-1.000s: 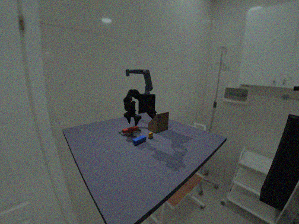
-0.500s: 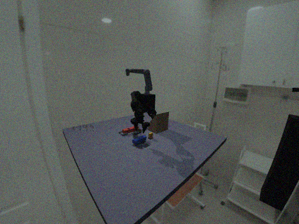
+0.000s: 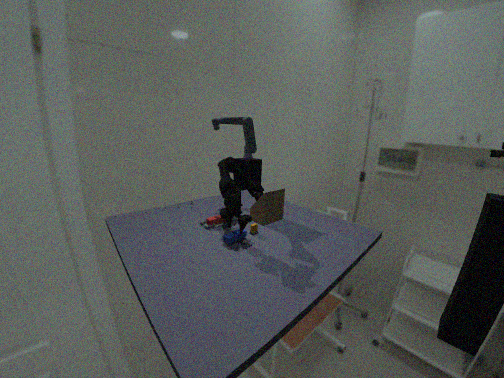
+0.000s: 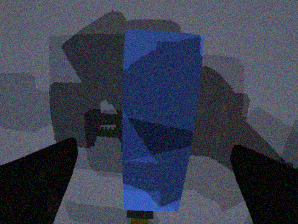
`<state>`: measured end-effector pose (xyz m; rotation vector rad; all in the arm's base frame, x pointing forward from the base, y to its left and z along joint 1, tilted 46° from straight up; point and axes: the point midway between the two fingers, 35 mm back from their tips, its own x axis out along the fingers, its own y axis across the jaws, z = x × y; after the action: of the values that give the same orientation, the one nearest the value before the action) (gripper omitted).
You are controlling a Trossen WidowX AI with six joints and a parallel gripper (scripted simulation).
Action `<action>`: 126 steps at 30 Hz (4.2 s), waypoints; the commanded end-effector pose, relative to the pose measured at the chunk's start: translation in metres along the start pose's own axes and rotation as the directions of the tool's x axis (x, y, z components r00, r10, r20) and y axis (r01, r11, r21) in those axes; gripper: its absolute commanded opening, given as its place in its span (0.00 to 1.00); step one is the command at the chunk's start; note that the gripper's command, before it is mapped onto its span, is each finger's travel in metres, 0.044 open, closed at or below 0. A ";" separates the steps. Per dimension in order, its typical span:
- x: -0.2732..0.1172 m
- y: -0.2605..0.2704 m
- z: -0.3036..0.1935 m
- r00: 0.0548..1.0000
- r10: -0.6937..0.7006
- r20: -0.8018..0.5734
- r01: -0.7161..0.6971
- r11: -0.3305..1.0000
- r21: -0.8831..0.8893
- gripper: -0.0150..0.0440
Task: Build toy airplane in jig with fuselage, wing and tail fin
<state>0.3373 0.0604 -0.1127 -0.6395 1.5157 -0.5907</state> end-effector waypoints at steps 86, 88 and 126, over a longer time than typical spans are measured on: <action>-0.076 0.001 0.000 1.000 -0.002 -0.005 0.002 1.000 -0.010 0.25; -0.082 0.000 -0.001 1.000 -0.003 -0.005 0.003 1.000 -0.010 0.25; -0.071 -0.113 -0.002 1.000 0.021 0.001 -0.016 0.809 -0.587 0.25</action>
<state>0.3434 0.0378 0.0141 -1.0611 1.6916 -0.1142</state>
